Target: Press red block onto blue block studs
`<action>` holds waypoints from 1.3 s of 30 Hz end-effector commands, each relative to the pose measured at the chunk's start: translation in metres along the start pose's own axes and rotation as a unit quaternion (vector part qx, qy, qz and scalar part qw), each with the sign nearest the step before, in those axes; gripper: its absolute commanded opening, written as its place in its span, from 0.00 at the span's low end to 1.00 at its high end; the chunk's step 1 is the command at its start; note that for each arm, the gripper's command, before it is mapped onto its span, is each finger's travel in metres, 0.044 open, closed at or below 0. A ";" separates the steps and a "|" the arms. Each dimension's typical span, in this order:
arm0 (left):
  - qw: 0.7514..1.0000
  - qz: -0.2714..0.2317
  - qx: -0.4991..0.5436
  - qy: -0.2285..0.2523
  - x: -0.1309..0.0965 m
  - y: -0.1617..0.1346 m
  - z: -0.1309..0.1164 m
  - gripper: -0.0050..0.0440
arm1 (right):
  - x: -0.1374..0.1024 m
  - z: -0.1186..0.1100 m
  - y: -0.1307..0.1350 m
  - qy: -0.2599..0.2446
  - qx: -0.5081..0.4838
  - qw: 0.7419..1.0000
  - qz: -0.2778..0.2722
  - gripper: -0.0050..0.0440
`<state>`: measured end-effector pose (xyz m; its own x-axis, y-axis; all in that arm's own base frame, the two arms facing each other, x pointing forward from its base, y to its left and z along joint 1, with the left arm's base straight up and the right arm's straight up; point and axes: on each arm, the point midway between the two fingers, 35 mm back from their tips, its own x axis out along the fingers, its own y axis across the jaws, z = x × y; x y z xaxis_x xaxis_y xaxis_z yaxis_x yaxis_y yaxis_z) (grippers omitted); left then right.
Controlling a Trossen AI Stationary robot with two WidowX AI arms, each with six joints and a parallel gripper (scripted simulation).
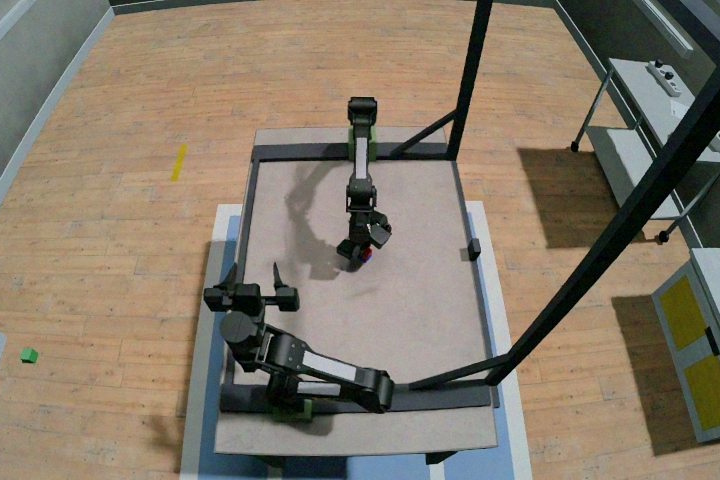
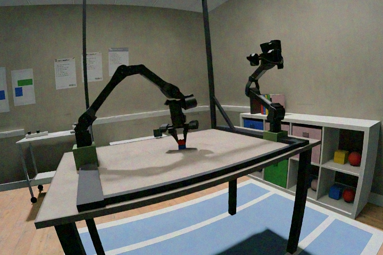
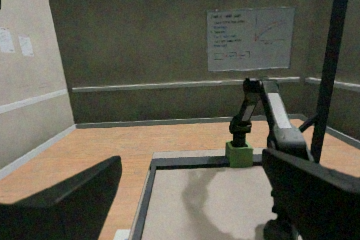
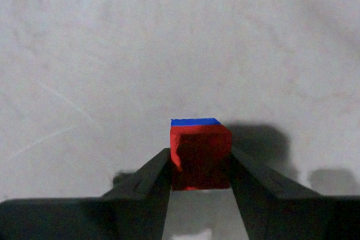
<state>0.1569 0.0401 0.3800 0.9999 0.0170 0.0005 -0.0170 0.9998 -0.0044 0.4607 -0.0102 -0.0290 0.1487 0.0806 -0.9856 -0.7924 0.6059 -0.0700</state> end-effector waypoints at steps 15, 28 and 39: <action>1.000 -0.002 0.002 0.000 0.000 0.002 0.001 0.92 | 0.003 0.001 0.001 -0.004 -0.001 1.000 0.002 0.00; 1.000 -0.002 0.002 0.000 0.000 0.002 0.001 0.92 | 0.002 -0.002 0.005 0.002 -0.001 1.000 0.008 0.00; 1.000 -0.002 0.002 0.000 0.000 0.002 0.001 0.92 | 0.003 -0.003 0.007 0.007 0.000 1.000 0.011 0.00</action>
<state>0.1569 0.0401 0.3800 0.9999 0.0170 0.0005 -0.0170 0.9998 -0.0044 0.4603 -0.0102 -0.0295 0.1473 0.0825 -0.9856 -0.7924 0.6063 -0.0677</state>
